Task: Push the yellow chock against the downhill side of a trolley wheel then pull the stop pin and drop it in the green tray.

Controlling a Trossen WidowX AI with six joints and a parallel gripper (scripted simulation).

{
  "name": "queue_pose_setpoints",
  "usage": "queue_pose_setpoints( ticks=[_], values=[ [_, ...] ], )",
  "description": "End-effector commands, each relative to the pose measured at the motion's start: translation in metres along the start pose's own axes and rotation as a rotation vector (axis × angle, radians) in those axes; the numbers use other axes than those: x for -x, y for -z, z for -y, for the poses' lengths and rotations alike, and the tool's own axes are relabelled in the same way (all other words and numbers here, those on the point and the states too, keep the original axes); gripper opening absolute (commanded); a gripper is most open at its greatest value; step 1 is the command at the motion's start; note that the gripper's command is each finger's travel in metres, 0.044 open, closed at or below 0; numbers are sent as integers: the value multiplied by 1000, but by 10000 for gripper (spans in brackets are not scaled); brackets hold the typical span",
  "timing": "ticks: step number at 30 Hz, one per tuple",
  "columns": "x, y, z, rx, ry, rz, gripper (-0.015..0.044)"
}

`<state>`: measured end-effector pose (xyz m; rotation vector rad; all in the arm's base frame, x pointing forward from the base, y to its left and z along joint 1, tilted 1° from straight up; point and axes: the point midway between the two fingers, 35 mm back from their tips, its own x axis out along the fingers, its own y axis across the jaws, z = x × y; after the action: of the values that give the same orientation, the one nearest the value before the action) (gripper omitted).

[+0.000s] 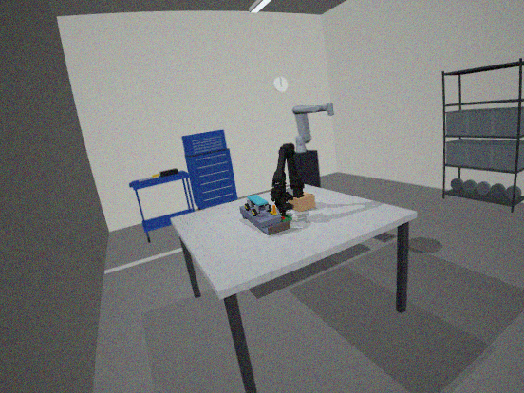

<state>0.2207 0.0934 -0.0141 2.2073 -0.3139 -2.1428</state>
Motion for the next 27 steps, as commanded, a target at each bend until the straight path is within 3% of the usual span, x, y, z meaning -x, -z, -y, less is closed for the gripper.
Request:
queue_pose_setpoints(
  ticks=[1,12,18,27],
  values=[
    [-3,-1,2,-1,-2,7,190],
    [-6,-2,4,-1,-2,7,190],
    [-3,0,3,0,0,-1,340],
    [10,-1,2,-1,-1,4,340]
  ],
)
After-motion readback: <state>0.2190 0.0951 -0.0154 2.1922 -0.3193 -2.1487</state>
